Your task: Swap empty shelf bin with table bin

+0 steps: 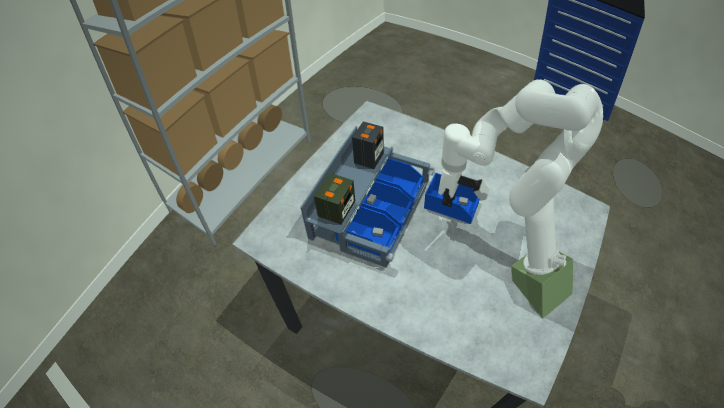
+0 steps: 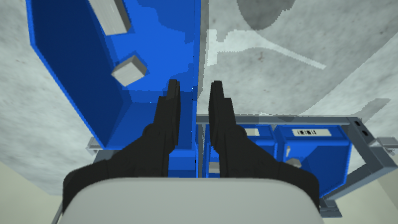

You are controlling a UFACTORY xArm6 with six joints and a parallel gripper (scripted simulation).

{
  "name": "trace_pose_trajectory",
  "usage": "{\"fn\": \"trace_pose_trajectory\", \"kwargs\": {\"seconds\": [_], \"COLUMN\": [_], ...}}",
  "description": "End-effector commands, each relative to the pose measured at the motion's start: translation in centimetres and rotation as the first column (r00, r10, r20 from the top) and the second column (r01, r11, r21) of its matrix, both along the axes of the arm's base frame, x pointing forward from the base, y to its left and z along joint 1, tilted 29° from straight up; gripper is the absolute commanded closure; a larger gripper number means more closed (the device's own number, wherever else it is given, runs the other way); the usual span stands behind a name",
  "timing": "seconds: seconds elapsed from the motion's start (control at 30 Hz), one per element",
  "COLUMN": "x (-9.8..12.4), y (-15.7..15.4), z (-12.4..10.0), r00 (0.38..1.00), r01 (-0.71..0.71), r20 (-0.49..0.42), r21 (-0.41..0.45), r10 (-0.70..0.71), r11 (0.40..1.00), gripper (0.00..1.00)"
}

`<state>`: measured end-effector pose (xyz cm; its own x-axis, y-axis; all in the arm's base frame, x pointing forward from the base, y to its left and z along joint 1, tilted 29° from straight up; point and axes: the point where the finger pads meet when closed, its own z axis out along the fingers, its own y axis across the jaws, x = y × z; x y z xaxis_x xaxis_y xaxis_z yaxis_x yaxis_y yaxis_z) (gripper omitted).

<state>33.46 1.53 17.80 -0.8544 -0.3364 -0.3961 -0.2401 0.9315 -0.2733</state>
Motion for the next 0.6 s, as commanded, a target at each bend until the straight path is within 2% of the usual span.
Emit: {"fn": "trace_pose_trajectory", "kwargs": {"seconds": [0.0, 0.57], "x": [0.4, 1.3], "y": [-0.1, -0.3], "z": [-0.4, -2.1], "r00": [1.0, 1.0], "r01": [0.0, 0.0], "r20": [0.004, 0.004], "r21": [0.0, 0.0], "r10": [0.0, 0.0], "r11": [1.0, 1.0], "gripper": [0.74, 0.74]}}
